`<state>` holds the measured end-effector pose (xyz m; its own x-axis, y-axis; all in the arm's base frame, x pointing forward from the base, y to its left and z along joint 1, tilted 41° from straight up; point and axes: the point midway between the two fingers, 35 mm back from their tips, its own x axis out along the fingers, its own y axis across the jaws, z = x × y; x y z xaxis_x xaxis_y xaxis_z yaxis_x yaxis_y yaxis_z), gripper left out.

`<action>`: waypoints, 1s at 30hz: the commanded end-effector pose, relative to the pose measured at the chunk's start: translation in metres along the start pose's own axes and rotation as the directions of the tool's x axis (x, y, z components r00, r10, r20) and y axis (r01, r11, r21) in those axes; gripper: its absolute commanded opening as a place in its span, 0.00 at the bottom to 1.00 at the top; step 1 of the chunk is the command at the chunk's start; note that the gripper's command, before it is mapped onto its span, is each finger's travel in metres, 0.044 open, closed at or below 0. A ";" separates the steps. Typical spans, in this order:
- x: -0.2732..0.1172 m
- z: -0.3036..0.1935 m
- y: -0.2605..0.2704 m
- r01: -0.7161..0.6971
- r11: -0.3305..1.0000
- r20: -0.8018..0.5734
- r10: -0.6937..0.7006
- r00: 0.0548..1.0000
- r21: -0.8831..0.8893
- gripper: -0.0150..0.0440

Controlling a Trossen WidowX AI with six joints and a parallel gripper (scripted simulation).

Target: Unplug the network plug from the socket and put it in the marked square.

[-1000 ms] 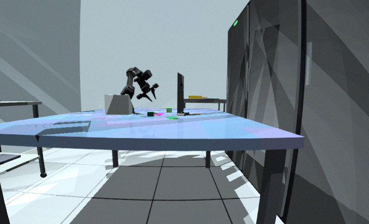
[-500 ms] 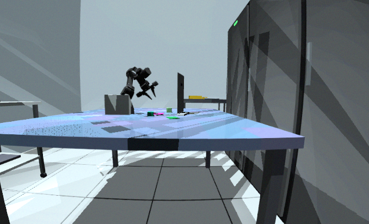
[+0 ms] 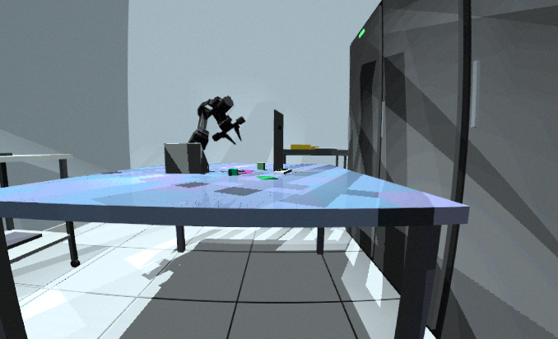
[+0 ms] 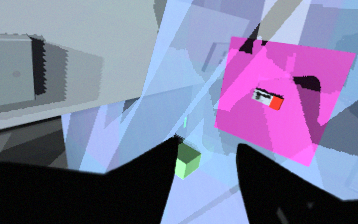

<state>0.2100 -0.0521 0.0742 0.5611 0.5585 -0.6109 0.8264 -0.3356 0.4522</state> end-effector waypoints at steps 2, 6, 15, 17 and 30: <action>-0.012 0.001 0.010 -0.001 1.000 0.007 0.001 1.000 -0.010 0.52; -0.021 0.001 0.017 -0.002 1.000 0.008 0.002 1.000 -0.011 0.52; -0.043 0.000 0.030 -0.005 1.000 0.006 0.005 1.000 -0.013 0.52; -0.048 -0.001 0.033 -0.006 1.000 0.005 0.006 1.000 -0.014 0.52; -0.065 -0.003 0.042 -0.010 1.000 0.001 0.010 1.000 -0.016 0.74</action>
<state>0.2076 -0.0983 0.1331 0.5696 0.5582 -0.6032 0.8200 -0.3363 0.4632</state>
